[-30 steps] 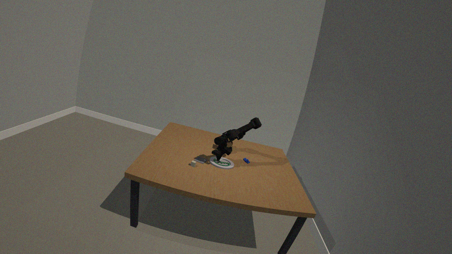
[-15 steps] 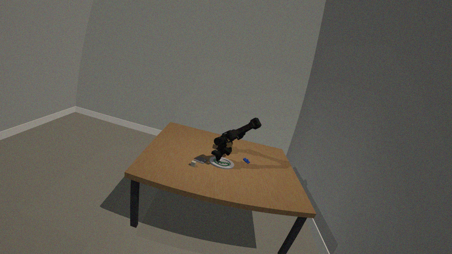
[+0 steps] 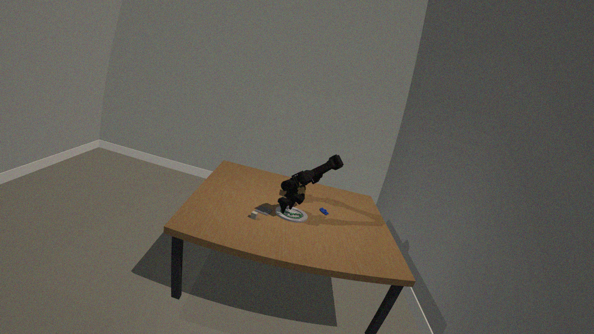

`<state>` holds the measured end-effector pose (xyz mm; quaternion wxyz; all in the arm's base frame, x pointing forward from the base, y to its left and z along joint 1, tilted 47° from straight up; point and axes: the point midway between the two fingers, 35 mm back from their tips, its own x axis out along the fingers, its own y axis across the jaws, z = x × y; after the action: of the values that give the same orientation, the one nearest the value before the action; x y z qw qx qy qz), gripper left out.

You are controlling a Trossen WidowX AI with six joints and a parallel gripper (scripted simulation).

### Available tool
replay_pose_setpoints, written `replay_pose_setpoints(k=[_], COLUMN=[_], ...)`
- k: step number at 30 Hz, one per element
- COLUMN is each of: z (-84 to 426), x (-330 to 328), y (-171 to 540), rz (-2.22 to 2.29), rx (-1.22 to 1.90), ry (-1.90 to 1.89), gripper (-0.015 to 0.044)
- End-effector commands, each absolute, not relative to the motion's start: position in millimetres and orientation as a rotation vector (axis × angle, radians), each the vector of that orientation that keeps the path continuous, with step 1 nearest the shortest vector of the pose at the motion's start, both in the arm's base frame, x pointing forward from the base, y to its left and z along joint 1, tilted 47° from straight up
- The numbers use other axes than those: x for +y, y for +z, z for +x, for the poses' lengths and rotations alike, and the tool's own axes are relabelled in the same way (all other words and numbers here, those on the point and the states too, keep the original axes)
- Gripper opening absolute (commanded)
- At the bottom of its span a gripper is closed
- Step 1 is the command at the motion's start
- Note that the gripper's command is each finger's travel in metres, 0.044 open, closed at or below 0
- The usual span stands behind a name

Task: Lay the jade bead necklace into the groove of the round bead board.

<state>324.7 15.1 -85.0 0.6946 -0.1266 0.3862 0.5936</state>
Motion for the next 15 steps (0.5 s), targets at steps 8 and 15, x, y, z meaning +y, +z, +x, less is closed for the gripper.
replay_pose_setpoints(k=[8, 15], z=[324.4, 324.5], x=[14.9, 14.4], y=[-85.1, -84.3], rz=[-0.282, -0.291], rx=[0.864, 0.857], ry=[1.326, 1.332], gripper=[0.044, 0.0414])
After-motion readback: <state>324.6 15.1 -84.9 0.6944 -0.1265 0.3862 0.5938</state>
